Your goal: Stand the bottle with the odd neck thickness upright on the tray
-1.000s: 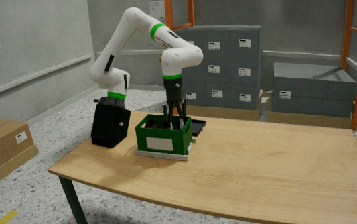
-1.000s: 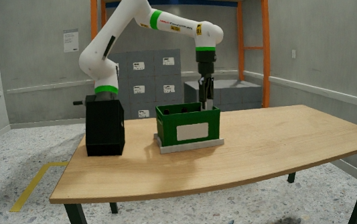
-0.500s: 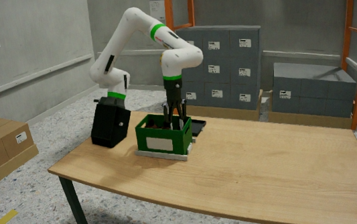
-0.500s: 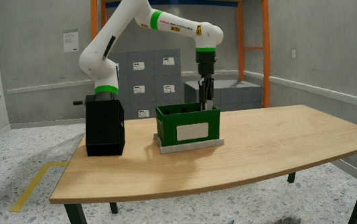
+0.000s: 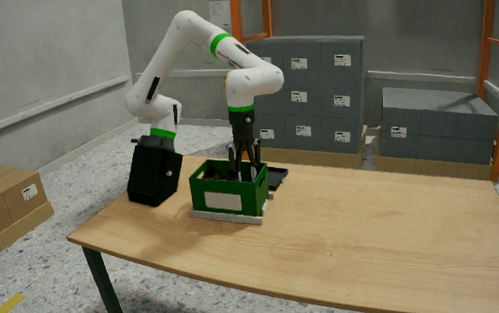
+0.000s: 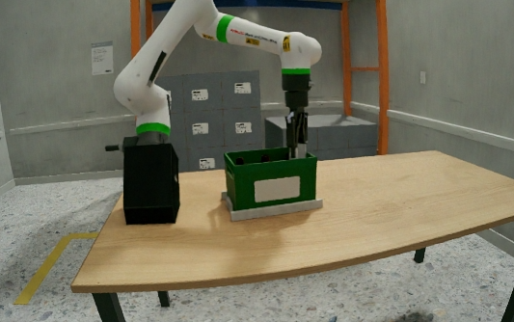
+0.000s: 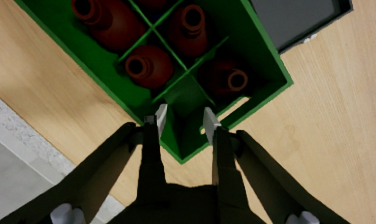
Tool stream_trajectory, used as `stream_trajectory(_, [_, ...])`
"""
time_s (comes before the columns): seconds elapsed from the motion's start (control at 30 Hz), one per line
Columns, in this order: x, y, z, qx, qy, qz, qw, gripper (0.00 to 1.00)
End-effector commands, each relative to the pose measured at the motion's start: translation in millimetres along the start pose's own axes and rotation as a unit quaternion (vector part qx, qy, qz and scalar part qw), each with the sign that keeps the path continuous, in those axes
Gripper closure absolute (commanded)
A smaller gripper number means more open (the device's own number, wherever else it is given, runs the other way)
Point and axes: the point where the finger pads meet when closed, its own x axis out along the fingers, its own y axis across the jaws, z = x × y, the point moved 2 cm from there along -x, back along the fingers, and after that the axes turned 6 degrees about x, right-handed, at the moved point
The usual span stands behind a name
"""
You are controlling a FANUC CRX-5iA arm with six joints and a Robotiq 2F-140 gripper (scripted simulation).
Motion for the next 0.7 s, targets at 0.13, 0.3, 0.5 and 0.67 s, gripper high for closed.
stream_trajectory(0.13, [-0.9, 0.1, 0.5, 0.0, -0.001, 0.0, 1.0, 0.56])
stream_trajectory(0.3, [-0.9, 0.1, 0.5, 0.0, -0.001, 0.0, 1.0, 0.56])
stream_trajectory(0.5, [-0.9, 0.1, 0.5, 0.0, -0.001, 0.0, 1.0, 0.56])
stream_trajectory(0.67, [-0.9, 0.1, 0.5, 0.0, -0.001, 0.0, 1.0, 0.9])
